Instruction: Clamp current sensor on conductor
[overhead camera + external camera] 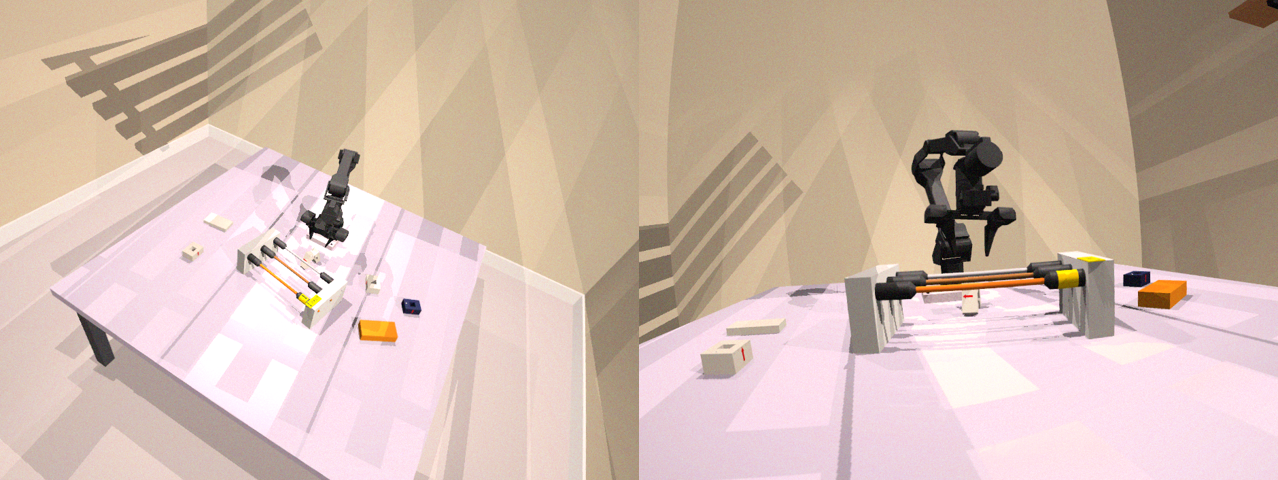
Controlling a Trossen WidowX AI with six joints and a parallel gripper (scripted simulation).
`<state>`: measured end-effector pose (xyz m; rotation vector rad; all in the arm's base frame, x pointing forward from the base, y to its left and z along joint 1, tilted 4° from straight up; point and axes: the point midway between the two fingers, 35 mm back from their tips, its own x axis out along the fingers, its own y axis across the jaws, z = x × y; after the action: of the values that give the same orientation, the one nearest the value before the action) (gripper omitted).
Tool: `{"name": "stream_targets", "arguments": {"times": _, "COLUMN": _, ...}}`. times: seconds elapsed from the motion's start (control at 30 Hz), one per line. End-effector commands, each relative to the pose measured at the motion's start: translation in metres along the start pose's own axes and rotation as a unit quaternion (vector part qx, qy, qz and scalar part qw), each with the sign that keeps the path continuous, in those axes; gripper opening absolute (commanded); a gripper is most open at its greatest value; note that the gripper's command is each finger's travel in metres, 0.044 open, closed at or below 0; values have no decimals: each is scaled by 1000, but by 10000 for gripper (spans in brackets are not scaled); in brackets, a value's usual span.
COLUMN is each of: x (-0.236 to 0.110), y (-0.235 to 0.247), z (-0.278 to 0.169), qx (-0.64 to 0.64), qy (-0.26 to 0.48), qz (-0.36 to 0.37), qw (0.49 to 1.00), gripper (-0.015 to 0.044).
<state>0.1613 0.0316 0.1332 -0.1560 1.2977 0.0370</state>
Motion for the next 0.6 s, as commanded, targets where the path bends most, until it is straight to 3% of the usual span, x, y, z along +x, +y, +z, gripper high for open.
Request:
{"name": "stream_targets", "arguments": {"times": 0.0, "x": -1, "y": -2, "z": 6, "qx": -160, "qy": 26, "qz": 15, "qw": 987, "gripper": 320}}
{"name": "stream_targets", "arguments": {"times": 0.17, "x": 0, "y": -6, "z": 12, "qx": -360, "qy": 46, "qz": 44, "qw": 931, "gripper": 320}}
{"name": "stream_targets", "arguments": {"times": 0.33, "x": 2, "y": -11, "z": 19, "qx": -534, "qy": 51, "qz": 81, "qw": 840, "gripper": 320}}
{"name": "stream_targets", "arguments": {"times": 0.57, "x": 3, "y": -12, "z": 20, "qx": -556, "qy": 50, "qz": 87, "qw": 825, "gripper": 320}}
